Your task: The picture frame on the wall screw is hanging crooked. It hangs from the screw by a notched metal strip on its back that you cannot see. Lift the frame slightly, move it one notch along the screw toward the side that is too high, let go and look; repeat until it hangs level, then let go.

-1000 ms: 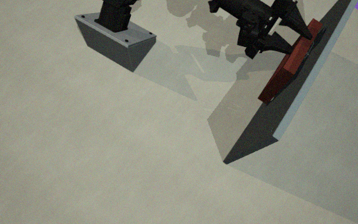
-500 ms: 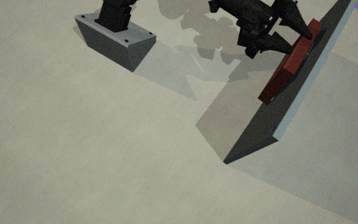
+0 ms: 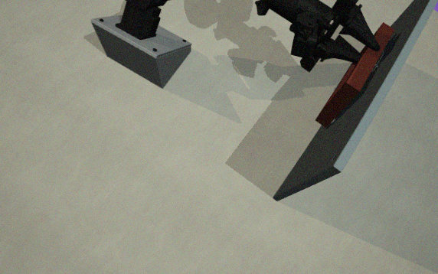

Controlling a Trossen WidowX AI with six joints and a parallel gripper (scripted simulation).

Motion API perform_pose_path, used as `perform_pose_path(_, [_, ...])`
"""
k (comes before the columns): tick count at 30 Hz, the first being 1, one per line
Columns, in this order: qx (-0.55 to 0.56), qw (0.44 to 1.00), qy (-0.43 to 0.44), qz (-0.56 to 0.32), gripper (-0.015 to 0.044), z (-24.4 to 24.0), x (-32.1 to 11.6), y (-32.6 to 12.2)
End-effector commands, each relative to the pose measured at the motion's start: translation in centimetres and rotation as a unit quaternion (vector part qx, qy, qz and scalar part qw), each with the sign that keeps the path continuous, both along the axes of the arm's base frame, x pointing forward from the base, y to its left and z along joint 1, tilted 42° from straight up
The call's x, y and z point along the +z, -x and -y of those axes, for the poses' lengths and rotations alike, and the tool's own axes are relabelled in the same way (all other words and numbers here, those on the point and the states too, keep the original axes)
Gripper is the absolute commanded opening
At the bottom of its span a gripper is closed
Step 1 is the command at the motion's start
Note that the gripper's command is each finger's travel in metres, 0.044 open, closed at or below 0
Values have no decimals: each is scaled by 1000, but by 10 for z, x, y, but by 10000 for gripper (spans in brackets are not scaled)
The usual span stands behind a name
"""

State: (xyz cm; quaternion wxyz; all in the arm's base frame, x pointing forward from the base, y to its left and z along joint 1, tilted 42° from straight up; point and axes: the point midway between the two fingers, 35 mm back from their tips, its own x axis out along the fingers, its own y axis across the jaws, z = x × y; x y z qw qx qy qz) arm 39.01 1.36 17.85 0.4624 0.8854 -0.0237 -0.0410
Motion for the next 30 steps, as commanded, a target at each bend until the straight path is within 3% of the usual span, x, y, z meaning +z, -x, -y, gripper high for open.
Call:
perform_pose_path(1, [2, 1000, 3, 1, 76, -1, 1, -1])
perform_pose_path(10, [2, 1000, 3, 1, 0, -1, 1, -1])
perform_pose_path(30, [2, 1000, 3, 1, 0, 2, 3, 0])
